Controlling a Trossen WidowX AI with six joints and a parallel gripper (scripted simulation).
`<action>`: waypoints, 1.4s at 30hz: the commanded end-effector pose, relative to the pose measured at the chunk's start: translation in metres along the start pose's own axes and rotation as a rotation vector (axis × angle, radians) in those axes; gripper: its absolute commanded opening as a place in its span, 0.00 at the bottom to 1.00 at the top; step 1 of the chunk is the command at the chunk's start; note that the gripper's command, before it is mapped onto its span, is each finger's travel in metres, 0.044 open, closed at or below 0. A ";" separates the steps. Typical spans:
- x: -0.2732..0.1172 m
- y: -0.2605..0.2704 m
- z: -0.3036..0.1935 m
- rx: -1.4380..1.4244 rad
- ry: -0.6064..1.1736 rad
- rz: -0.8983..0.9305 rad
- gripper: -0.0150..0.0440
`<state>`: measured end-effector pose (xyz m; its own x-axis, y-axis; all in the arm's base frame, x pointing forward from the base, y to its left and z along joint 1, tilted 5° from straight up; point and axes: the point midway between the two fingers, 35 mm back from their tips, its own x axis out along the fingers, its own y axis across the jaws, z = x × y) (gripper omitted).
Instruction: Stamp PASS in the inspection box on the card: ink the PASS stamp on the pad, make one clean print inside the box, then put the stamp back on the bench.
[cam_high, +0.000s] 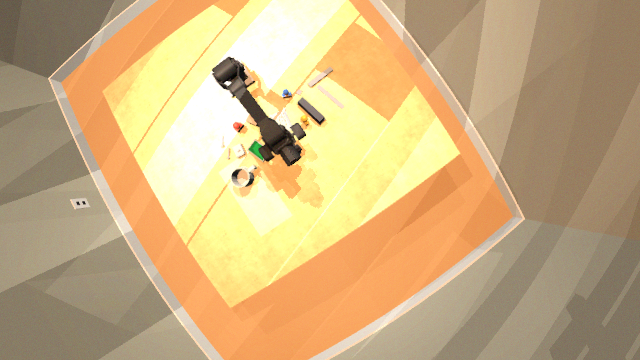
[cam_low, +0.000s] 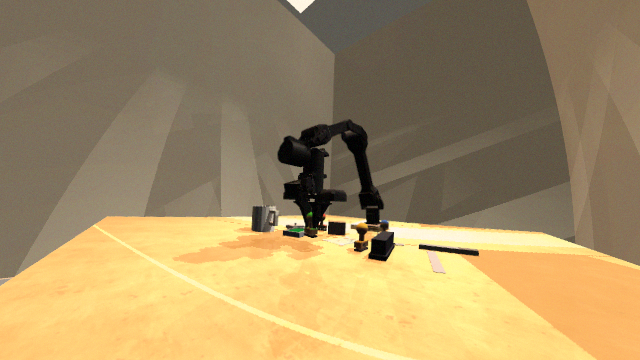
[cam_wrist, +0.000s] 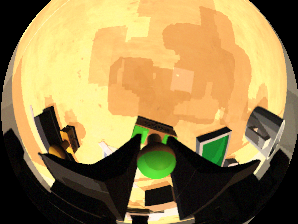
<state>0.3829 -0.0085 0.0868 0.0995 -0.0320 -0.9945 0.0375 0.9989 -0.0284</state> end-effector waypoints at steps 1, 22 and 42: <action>-0.006 0.000 0.002 0.001 -0.010 0.000 0.25; -0.016 0.000 0.002 0.001 -0.010 -0.001 0.25; -0.026 0.000 0.001 0.001 -0.010 -0.001 0.25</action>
<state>0.3809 -0.0080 0.1072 0.0990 -0.0319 -0.9946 0.0363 0.9989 -0.0284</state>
